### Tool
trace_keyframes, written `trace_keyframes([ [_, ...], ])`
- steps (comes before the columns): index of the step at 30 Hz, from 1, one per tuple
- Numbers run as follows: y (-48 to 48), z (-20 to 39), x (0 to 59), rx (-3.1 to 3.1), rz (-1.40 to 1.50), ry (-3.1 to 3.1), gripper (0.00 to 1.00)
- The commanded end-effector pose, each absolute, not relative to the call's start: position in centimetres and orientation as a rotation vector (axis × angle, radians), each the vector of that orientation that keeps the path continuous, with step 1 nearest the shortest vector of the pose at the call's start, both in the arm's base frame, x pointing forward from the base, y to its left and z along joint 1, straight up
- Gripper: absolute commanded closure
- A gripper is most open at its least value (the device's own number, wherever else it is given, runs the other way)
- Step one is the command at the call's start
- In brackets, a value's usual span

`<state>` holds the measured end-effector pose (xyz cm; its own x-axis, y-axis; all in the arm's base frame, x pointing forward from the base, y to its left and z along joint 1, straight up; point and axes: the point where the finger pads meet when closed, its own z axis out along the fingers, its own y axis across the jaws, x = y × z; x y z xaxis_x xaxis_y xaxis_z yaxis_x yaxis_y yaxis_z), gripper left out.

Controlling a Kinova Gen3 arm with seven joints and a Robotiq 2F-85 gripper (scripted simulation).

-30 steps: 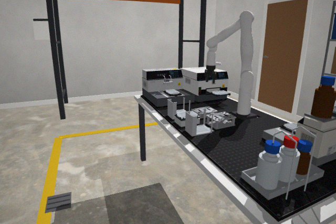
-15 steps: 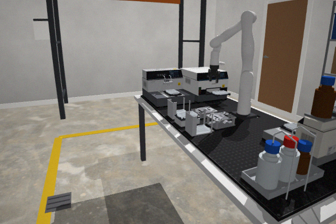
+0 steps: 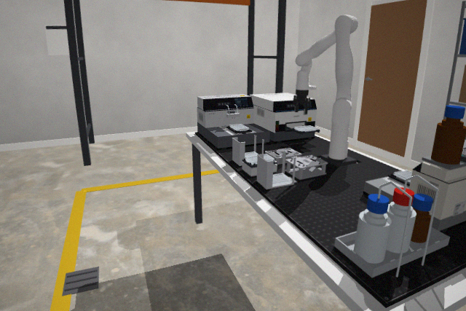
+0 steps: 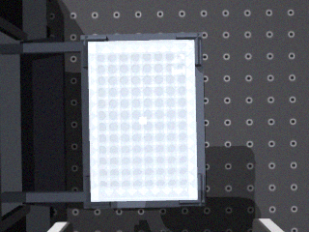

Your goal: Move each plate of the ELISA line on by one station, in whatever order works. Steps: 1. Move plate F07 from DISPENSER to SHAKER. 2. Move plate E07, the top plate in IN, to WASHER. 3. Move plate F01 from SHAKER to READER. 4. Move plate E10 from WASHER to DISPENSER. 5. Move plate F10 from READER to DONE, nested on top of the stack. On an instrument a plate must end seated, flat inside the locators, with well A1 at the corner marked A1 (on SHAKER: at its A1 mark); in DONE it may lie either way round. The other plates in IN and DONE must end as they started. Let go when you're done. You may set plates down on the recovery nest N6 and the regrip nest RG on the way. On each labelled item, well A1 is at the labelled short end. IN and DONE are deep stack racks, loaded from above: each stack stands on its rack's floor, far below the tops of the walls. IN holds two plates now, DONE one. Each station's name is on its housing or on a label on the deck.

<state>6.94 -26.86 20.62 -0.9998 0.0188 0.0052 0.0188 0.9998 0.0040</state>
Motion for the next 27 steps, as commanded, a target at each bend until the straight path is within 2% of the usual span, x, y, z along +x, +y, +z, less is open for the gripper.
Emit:
trace_keyframes([
  [1, -27.89, 20.66, 6.84, -0.028, -0.005, -3.138, 0.0],
  [27, -28.19, 20.66, 6.89, -0.028, -0.005, -3.138, 0.0],
])
